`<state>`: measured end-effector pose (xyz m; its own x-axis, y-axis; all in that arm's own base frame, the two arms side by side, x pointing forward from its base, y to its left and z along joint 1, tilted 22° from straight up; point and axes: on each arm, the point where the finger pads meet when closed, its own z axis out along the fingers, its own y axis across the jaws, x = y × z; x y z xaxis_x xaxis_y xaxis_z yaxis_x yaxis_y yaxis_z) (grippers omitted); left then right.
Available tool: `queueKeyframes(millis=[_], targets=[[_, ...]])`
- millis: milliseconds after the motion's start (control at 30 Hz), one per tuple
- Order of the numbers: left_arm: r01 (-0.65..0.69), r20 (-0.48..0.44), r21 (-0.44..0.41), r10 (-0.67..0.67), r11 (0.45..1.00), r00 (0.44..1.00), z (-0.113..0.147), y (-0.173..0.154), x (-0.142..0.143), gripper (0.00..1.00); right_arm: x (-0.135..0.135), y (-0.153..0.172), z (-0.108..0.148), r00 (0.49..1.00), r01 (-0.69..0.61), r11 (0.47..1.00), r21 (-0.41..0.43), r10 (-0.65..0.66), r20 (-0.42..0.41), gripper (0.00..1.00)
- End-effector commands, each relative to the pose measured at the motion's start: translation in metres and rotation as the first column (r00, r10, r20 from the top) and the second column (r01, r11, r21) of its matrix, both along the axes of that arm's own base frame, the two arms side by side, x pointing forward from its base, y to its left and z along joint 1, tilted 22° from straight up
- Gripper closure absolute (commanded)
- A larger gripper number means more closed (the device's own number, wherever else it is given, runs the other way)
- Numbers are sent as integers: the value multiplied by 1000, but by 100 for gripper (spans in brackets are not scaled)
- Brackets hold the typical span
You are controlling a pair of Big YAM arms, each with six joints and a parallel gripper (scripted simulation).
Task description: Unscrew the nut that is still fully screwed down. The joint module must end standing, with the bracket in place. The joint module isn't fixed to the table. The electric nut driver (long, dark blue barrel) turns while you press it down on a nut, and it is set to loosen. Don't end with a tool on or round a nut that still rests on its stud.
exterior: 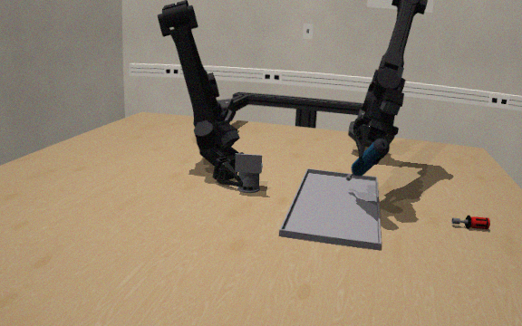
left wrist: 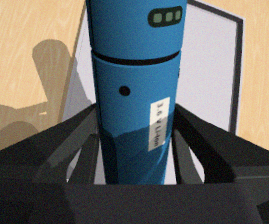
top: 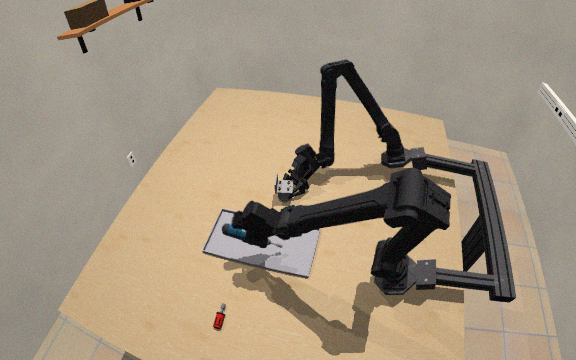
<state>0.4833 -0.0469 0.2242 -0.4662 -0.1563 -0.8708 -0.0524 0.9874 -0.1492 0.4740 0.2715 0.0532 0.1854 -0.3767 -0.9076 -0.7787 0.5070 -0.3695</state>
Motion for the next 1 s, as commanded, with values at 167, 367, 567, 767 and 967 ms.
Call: queueKeyframes(millis=[167, 367, 567, 767, 967], targets=[[-82, 46, -81, 86, 993, 995, 51, 29, 14, 58, 3, 2, 6, 1000, -1, 1000, 8, 1, 13, 41], [-118, 18, -101, 121, 988, 993, 49, 42, 12, 58, 3, 2, 6, 1000, -1, 1000, 8, 1, 13, 41], [-190, -36, -140, 186, 972, 982, 46, 67, 8, 58, 3, 2, 6, 1000, -1, 1000, 8, 1, 13, 41], [-198, -37, -162, 194, 967, 980, 50, 68, 10, 58, 3, 2, 6, 1000, -1, 1000, 8, 1, 13, 41], [-276, -99, -182, 261, 944, 960, 43, 95, 0, 58, 3, 2, 6, 1000, -1, 1000, 8, 1, 13, 41]])
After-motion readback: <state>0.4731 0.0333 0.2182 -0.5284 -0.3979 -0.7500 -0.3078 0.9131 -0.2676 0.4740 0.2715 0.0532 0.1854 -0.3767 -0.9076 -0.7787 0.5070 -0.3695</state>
